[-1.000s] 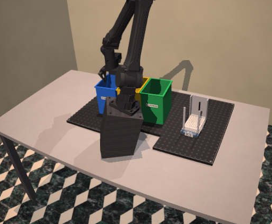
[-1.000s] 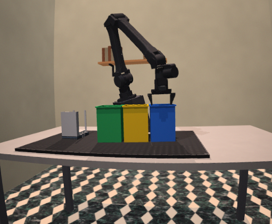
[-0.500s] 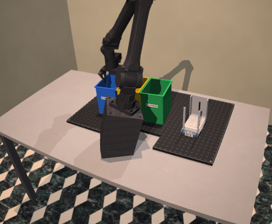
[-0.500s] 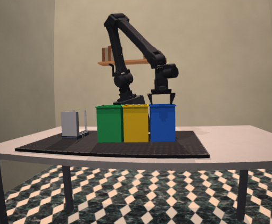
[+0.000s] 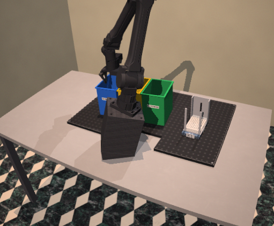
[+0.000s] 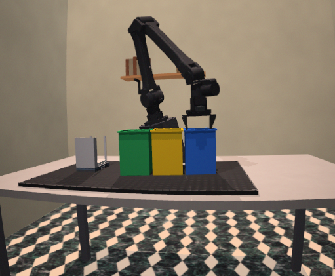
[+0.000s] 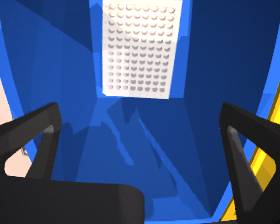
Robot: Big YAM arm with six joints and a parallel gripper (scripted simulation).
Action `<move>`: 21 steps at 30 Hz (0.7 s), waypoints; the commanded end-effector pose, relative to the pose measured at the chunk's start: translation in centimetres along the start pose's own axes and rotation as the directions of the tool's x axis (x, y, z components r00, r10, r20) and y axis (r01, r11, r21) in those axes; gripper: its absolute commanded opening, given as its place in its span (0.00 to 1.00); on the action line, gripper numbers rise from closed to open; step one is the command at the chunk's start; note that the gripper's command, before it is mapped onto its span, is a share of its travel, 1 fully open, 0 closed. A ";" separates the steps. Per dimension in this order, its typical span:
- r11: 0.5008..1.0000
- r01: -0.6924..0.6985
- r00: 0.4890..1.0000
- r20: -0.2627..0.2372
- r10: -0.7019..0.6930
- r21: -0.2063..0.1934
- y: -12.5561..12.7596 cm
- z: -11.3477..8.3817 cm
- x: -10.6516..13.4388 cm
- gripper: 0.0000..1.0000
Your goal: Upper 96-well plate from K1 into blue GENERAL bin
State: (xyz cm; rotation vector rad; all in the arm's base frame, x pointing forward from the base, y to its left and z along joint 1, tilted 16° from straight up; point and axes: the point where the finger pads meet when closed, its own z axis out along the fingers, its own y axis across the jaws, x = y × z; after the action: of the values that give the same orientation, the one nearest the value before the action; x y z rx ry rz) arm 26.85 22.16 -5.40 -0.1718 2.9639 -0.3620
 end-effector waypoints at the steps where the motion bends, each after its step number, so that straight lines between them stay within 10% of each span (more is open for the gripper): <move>1: 1.000 -0.014 1.000 0.014 0.014 -0.011 0.6 0.0 -1.6 0.99; 6: 1.000 -0.014 1.000 0.014 0.014 -0.011 0.6 0.0 -1.6 0.99; 7: 1.000 -0.014 1.000 0.014 0.014 -0.011 0.6 0.0 -1.6 0.82; 21: 1.000 -0.014 1.000 0.014 0.014 -0.011 0.6 0.0 -1.6 0.82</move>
State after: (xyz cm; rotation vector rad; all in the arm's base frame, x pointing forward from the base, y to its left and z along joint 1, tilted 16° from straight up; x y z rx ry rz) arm 26.85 22.16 -5.40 -0.1719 2.9639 -0.3620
